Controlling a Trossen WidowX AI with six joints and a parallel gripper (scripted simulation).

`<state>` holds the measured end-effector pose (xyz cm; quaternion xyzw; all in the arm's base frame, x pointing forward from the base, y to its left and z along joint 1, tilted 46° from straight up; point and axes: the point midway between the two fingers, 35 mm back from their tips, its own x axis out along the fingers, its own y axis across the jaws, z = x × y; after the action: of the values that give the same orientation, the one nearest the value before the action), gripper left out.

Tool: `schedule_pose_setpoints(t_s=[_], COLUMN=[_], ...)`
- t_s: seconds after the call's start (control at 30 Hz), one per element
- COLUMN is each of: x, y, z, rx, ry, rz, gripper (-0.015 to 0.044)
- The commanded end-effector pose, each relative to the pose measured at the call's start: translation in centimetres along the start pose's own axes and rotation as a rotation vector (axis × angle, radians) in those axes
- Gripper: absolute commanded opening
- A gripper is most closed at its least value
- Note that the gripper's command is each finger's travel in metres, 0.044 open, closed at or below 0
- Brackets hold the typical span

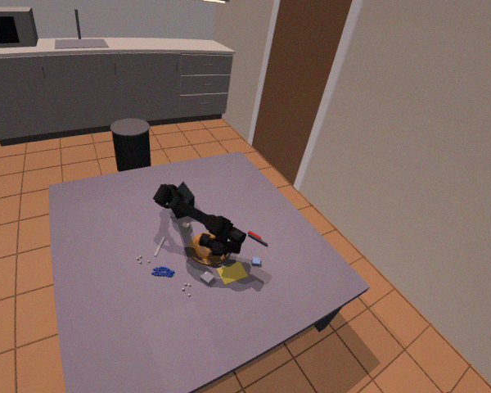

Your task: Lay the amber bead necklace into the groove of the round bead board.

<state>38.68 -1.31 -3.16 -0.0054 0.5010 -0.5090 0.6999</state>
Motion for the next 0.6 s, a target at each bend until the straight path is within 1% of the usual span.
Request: schedule_pose_setpoints(t_s=[0.0, 0.07, 0.1, 0.23, 0.57], x=[-0.19, -0.6, -0.16, -0.76, -0.76], y=[-0.01, -0.04, -0.06, -0.06, -0.06], z=[0.0, -0.03, -0.05, -0.05, -0.05], rx=[-0.001, -0.006, -0.006, -0.008, -0.008], ry=[0.0, -0.001, 0.001, -0.002, -0.002], rz=[-0.001, -0.002, -0.003, -0.003, -0.003], gripper=[0.0368, 0.042, 0.044, 0.044, 0.044])
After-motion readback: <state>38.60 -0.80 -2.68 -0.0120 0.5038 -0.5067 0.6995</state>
